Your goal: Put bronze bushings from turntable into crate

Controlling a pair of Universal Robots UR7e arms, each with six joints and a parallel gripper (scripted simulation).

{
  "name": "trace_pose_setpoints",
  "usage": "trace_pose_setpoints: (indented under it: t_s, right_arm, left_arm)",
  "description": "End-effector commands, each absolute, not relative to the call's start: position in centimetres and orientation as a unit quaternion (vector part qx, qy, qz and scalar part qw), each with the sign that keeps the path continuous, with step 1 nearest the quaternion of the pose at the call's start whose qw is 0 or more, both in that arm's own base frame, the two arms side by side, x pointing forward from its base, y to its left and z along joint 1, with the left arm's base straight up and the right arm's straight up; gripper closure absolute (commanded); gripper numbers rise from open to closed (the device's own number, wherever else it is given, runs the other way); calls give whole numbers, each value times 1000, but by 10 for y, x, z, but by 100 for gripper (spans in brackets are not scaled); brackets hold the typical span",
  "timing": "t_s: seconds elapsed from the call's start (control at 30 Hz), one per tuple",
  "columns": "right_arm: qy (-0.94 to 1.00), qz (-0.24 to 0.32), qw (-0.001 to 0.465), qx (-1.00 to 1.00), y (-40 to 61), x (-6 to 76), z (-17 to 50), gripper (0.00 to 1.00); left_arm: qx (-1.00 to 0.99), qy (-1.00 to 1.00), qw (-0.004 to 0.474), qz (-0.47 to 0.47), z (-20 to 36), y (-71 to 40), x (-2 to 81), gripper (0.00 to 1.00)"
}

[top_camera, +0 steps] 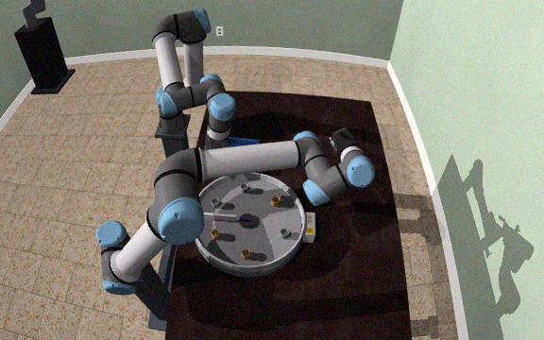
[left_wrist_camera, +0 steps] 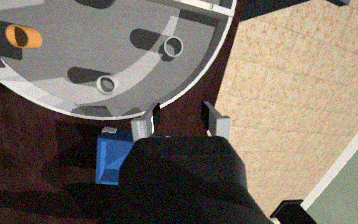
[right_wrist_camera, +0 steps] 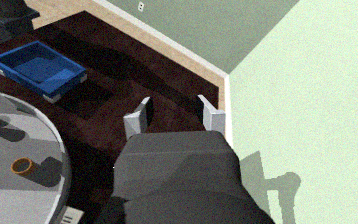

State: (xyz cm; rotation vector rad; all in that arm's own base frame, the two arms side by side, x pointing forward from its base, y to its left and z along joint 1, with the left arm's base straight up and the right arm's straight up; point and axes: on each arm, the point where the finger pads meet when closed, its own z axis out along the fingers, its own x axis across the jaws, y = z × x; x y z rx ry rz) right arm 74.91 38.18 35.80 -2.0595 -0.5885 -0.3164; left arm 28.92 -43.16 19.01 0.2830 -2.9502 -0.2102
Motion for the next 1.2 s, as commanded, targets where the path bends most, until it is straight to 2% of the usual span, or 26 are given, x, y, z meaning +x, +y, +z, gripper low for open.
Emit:
trace_pose_setpoints:
  t_s: [0.0, 0.4, 0.47, 0.6, 0.83, 0.97, 1.03, 1.07, 1.17]
  right_arm:
    - [-235, -142, 457, -846, 354, 756, 358, 0]
    - [-202, -197, 380, -881, 184, 777, 342, 0]
    - [-202, -197, 380, -881, 184, 777, 342, 0]
    - [-187, -214, 341, -896, 103, 771, 334, 0]
    - [-156, -234, 260, -924, -24, 739, 319, 0]
    - [-144, -235, 227, -934, -92, 712, 310, 0]
    - [-144, -235, 227, -934, -92, 712, 310, 0]
    - [-139, -234, 214, -938, -137, 690, 304, 0]
    - [-127, -230, 182, -948, -174, 664, 297, 0]
  left_arm:
    - [21, -999, 21, -19, 204, -501, 294, 0]
    - [-4, -1000, 0, 1, 214, -527, 289, 0]
    - [-4, -1000, 0, 1, 214, -527, 289, 0]
    - [-5, -1000, 0, 1, 214, -527, 289, 0]
    - [-5, -1000, 0, 1, 214, -527, 289, 0]
    - [-5, -1000, 0, 1, 214, -527, 289, 0]
    - [-5, -1000, 0, 1, 214, -527, 289, 0]
    - [-5, -1000, 0, 1, 214, -527, 289, 0]
    - [-5, -1000, 0, 1, 214, -527, 289, 0]
